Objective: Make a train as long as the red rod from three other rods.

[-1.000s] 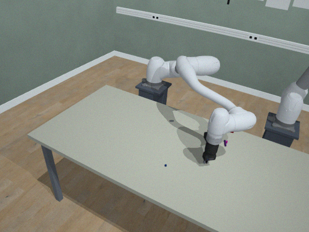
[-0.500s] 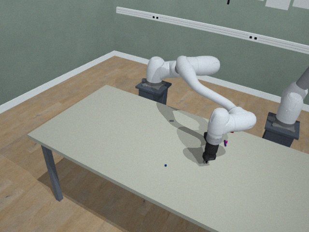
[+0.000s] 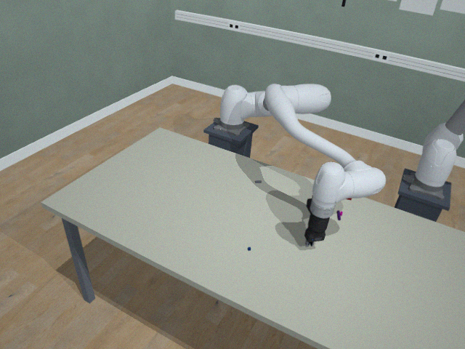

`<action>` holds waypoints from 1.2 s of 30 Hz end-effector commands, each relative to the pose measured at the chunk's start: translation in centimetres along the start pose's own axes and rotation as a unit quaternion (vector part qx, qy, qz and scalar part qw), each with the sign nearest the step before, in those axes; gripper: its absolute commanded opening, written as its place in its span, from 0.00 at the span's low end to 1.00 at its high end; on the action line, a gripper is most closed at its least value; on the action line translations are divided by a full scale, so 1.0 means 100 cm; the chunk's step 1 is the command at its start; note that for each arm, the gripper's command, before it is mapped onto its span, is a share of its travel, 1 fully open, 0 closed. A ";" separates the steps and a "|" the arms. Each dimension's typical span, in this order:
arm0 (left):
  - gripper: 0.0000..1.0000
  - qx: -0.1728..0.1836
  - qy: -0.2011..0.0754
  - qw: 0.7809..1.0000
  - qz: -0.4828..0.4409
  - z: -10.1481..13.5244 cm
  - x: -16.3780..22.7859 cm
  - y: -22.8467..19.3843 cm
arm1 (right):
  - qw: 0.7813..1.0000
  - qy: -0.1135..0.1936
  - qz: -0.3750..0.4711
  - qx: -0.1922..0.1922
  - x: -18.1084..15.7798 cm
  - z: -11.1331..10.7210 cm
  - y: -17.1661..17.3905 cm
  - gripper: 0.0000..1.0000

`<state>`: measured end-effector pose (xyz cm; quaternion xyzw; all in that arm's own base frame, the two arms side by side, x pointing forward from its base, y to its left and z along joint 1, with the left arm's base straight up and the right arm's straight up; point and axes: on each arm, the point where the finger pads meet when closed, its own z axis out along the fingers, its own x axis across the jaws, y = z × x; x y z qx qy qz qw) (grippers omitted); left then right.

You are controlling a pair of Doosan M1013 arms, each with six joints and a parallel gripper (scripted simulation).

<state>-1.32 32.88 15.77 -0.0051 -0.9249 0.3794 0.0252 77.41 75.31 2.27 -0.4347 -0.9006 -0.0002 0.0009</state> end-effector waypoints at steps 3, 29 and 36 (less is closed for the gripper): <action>1.00 0.003 -0.003 1.000 0.000 0.002 0.000 -0.004 | 1.000 -0.002 0.001 -0.002 0.001 0.001 0.001 0.48; 1.00 0.003 -0.003 1.000 0.000 0.002 0.000 -0.004 | 1.000 -0.002 0.001 -0.002 0.001 -0.037 0.001 0.54; 1.00 0.003 -0.003 1.000 0.000 0.002 0.000 -0.004 | 1.000 -0.002 0.001 -0.002 0.002 -0.075 0.000 0.54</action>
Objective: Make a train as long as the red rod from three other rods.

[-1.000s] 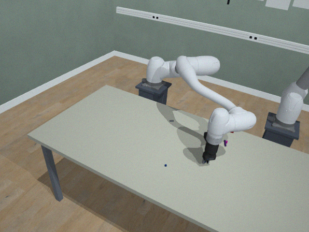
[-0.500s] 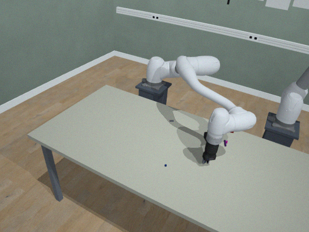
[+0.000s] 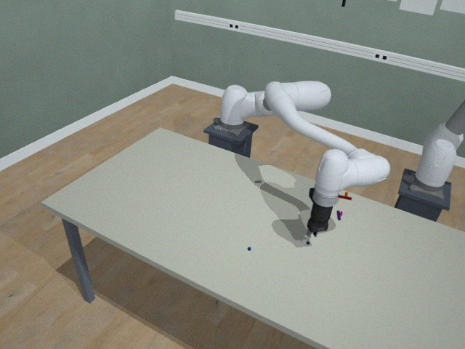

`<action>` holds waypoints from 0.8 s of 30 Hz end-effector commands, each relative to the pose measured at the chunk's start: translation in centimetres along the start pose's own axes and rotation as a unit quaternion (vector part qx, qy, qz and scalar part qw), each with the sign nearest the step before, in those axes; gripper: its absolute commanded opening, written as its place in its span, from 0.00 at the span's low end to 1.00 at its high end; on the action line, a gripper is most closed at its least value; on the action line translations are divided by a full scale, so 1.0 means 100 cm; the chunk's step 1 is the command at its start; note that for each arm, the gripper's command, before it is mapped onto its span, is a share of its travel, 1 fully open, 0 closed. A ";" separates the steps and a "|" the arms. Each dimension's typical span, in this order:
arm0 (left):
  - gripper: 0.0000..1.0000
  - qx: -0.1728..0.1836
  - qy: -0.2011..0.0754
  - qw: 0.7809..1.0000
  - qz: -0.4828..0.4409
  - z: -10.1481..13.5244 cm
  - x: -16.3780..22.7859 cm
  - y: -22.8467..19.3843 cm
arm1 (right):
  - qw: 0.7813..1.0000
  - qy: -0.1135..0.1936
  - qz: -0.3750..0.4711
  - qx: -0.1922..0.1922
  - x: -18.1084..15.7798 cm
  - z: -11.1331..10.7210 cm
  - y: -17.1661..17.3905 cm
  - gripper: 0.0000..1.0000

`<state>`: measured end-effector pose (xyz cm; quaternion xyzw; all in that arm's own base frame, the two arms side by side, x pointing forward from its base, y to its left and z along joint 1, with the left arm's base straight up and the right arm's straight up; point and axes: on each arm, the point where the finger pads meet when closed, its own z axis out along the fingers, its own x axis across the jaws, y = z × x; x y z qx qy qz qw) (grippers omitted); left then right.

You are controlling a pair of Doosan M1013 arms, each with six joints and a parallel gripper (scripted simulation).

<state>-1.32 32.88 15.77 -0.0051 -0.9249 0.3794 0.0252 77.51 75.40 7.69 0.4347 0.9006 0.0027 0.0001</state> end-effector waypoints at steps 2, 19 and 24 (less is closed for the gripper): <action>1.00 0.003 -0.003 1.000 0.000 0.002 0.000 -0.004 | 1.000 -0.002 0.001 0.000 0.001 -0.029 -0.001 0.54; 1.00 0.003 -0.003 1.000 0.000 0.002 0.000 -0.004 | 1.000 -0.002 0.001 0.003 0.001 -0.036 -0.002 1.00; 1.00 0.003 -0.003 1.000 0.000 0.002 0.000 -0.004 | 1.000 -0.002 0.001 0.003 0.001 -0.036 -0.002 1.00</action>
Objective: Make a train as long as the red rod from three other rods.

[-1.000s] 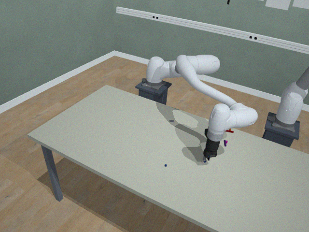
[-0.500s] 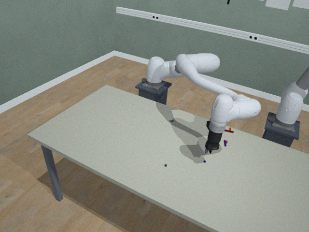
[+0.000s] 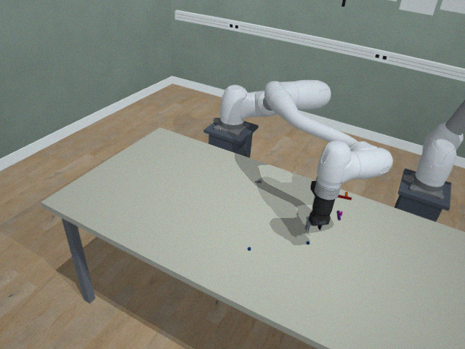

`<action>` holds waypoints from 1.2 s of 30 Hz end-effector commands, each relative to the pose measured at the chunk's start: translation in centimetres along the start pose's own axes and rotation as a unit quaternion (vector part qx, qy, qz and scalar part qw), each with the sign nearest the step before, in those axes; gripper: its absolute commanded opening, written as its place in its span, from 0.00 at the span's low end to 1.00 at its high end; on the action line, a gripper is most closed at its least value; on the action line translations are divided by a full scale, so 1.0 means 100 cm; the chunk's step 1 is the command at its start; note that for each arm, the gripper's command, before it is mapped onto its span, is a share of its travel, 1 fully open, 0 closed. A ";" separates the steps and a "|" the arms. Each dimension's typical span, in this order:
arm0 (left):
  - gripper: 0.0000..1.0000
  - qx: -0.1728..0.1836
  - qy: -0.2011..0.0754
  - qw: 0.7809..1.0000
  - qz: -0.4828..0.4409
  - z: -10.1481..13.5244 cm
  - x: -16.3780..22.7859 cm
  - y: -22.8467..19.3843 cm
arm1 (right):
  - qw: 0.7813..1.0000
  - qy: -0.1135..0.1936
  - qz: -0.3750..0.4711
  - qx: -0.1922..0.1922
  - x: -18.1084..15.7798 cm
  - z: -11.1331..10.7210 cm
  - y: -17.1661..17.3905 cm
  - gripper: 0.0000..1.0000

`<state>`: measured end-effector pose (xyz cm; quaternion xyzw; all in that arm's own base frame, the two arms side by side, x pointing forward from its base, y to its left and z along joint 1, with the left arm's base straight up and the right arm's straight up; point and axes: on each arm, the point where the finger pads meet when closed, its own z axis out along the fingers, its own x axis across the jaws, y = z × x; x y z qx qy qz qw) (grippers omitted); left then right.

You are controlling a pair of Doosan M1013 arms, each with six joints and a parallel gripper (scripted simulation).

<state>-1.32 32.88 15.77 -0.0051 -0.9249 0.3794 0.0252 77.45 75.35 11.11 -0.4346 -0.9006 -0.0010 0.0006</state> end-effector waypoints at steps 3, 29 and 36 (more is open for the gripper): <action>1.00 0.003 -0.003 1.000 0.000 0.002 0.000 -0.004 | 1.000 -0.002 0.001 0.001 0.001 -0.002 -0.001 1.00; 1.00 0.003 -0.003 1.000 0.000 0.002 0.000 -0.004 | 0.992 -0.001 0.127 -0.002 0.162 0.014 -0.099 1.00; 1.00 0.003 -0.003 1.000 0.000 0.002 0.000 -0.004 | 0.987 -0.001 0.159 -0.002 0.196 0.019 -0.132 1.00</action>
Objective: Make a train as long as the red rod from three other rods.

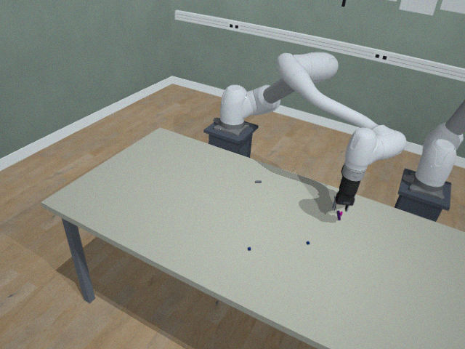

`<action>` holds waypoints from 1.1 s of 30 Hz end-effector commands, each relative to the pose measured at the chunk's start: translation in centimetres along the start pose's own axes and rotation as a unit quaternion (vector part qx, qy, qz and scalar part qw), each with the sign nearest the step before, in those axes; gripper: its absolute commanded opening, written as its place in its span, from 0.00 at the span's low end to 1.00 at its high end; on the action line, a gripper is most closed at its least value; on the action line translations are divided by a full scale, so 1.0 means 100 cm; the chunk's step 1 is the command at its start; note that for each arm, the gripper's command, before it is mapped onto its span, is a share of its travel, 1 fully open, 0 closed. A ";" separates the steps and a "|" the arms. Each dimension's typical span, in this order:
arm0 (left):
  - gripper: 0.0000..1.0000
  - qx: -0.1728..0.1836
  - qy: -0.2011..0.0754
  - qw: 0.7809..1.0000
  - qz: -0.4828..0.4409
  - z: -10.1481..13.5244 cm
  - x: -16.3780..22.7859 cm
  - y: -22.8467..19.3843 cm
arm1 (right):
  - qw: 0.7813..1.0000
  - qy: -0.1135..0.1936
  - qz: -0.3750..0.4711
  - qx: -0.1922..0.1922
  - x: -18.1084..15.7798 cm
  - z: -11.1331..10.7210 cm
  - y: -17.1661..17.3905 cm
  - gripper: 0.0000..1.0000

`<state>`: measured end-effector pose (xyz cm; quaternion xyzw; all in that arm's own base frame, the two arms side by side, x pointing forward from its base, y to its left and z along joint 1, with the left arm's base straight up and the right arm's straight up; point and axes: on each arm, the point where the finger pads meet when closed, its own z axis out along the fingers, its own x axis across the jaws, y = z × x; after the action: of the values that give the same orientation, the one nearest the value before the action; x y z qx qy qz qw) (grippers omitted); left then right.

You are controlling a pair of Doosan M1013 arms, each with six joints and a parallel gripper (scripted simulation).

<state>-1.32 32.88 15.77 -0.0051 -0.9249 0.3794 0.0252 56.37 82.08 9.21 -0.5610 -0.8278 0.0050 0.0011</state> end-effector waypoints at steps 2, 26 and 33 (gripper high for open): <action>1.00 0.003 -0.003 1.000 0.000 0.002 0.000 -0.004 | 1.000 0.003 0.030 -0.007 0.020 0.003 -0.034 1.00; 1.00 0.003 -0.003 1.000 0.000 0.002 0.000 -0.004 | 0.999 0.002 0.031 -0.007 0.019 0.006 -0.033 0.54; 1.00 0.003 -0.003 1.000 0.000 0.002 0.000 -0.004 | 0.999 0.001 0.031 -0.006 0.019 0.011 -0.034 0.54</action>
<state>-1.32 32.88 15.77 -0.0051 -0.9249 0.3794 0.0252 52.51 82.53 8.46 -0.5856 -0.8106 0.0004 0.0008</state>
